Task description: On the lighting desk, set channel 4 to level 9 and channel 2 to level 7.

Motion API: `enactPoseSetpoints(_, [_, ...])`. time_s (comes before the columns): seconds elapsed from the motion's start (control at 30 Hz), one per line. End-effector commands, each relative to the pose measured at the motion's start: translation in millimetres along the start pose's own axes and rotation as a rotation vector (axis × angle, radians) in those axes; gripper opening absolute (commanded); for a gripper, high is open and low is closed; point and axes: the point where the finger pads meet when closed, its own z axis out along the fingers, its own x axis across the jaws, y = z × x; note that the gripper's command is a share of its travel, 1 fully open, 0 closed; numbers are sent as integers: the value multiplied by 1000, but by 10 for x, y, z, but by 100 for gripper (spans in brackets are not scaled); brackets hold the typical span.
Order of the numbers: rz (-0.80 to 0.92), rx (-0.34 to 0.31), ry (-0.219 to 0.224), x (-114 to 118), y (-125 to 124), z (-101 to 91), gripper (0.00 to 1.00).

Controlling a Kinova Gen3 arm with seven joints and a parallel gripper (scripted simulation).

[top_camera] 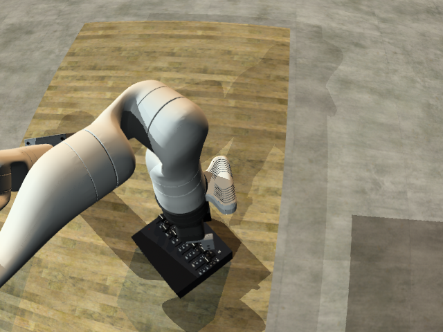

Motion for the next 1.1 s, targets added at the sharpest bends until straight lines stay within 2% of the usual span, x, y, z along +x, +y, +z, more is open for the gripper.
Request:
enactPoseSetpoints(0.0, [-55, -5, -3, 10, 0, 40, 100])
enactPoseSetpoints(0.33, [-304, -2, -7, -7, -21, 123, 100])
enactPoseSetpoints(0.77, [-477, 0, -10, -15, -26, 180, 100])
enactPoseSetpoints(1.07, [-532, 1, -10, -17, -26, 198, 100])
